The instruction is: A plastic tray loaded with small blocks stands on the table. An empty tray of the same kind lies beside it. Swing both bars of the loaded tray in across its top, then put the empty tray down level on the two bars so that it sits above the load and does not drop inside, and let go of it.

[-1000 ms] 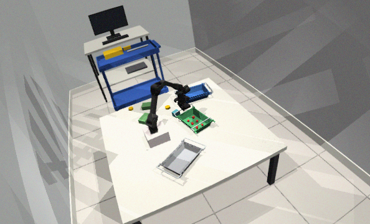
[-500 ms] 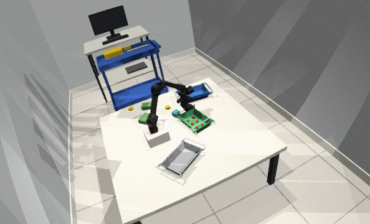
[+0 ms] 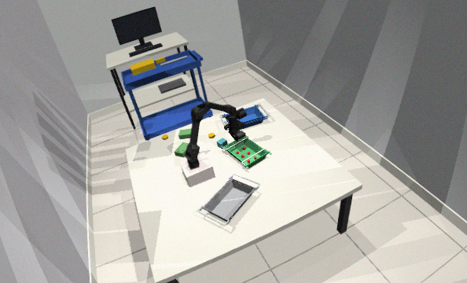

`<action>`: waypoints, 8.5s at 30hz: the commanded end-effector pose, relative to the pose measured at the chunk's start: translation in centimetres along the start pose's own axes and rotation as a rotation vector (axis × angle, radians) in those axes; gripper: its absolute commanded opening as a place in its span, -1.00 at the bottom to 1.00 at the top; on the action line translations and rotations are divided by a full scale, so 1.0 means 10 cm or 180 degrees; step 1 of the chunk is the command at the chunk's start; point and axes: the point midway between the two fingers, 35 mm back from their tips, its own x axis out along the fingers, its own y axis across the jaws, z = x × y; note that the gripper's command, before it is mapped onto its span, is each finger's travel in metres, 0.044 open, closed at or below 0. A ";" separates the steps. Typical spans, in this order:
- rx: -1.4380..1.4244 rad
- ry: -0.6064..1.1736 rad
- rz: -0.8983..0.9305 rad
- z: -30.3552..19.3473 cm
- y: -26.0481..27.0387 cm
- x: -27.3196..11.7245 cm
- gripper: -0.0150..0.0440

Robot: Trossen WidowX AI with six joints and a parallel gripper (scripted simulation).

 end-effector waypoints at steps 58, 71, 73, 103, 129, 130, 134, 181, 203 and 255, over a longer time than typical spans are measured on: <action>-0.0003 -0.0055 0.0002 0.03 0.01 -0.11 -0.49; -0.0003 -0.0055 0.0002 0.03 0.01 -0.11 -0.49; -0.0003 -0.0055 0.0002 0.03 0.01 -0.11 -0.49; -0.0003 -0.0057 0.0000 0.06 0.00 -1.23 1.00; 0.5104 -0.0052 -0.0044 -1.60 -2.76 -0.67 1.00; 0.5392 -0.0058 -0.0048 -1.75 -2.85 -0.63 1.00; 0.6542 -0.0077 -0.0065 -2.37 -3.09 -0.48 1.00; 0.8980 -0.0088 -0.0097 -3.71 -3.13 0.71 1.00; 0.8980 -0.0088 -0.0097 -3.71 -3.13 0.71 0.14; 0.8980 -0.0093 -0.0097 -3.69 -3.18 -0.18 -0.49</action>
